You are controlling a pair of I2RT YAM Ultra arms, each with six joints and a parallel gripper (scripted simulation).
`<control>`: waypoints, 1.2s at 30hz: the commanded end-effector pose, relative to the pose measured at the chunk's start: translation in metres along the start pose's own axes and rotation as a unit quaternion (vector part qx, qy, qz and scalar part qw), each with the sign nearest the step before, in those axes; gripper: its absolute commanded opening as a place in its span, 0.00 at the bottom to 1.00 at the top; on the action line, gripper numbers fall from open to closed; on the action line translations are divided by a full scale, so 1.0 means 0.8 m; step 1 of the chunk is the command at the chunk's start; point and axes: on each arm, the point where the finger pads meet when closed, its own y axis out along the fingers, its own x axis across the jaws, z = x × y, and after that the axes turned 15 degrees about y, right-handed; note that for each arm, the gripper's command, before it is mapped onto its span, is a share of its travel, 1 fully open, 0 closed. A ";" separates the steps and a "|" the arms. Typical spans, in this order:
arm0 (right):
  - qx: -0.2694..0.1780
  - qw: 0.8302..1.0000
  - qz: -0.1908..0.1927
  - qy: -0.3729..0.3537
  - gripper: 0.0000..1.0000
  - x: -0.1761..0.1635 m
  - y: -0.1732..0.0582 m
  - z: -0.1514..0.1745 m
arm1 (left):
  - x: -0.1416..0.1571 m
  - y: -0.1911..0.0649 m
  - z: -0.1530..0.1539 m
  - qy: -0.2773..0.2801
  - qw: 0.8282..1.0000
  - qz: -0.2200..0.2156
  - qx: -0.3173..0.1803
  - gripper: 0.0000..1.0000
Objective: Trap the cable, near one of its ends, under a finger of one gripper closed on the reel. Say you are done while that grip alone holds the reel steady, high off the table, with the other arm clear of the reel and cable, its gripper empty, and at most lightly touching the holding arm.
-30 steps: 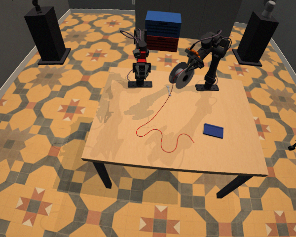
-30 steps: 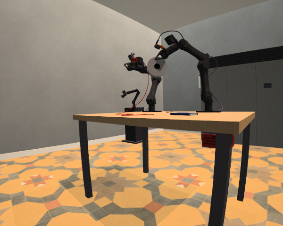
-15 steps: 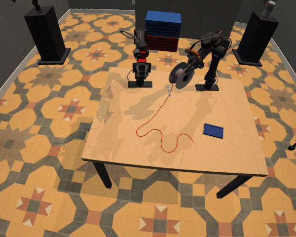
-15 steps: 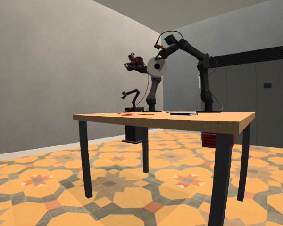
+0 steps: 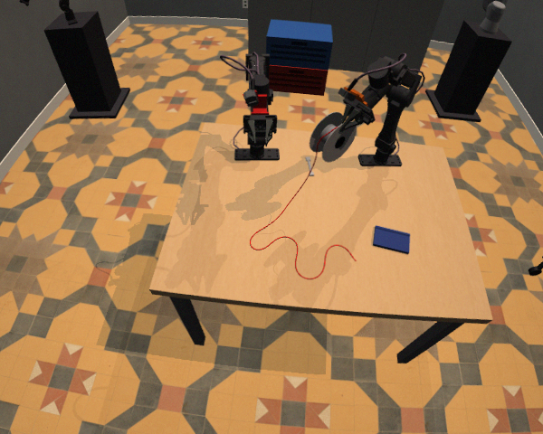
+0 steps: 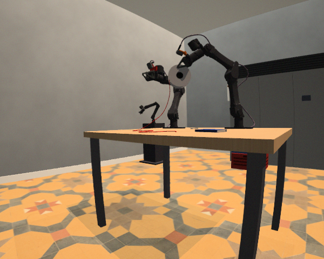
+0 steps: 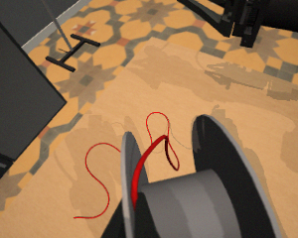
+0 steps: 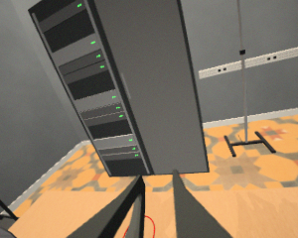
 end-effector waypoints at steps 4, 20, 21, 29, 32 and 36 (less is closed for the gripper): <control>-0.014 1.000 0.000 -0.007 0.30 -0.003 -0.007 -0.009 | 0.002 -0.014 -0.031 0.001 0.999 -0.008 -0.036 0.00; -0.014 1.000 0.000 -0.007 0.30 -0.003 -0.007 -0.009 | 0.003 -0.024 -0.038 0.002 0.999 -0.011 -0.046 0.00; -0.014 1.000 0.000 -0.007 0.30 -0.003 -0.007 -0.009 | 0.003 -0.024 -0.037 0.002 0.999 -0.011 -0.046 0.00; -0.014 1.000 0.000 -0.007 0.30 -0.003 -0.007 -0.009 | 0.003 -0.025 -0.038 0.003 0.999 -0.012 -0.047 0.00; -0.014 1.000 0.000 -0.007 0.30 -0.003 -0.007 -0.009 | 0.003 -0.025 -0.038 0.003 0.999 -0.012 -0.047 0.00; -0.014 1.000 0.000 -0.007 0.30 -0.003 -0.007 -0.009 | 0.003 -0.025 -0.038 0.003 0.999 -0.012 -0.047 0.00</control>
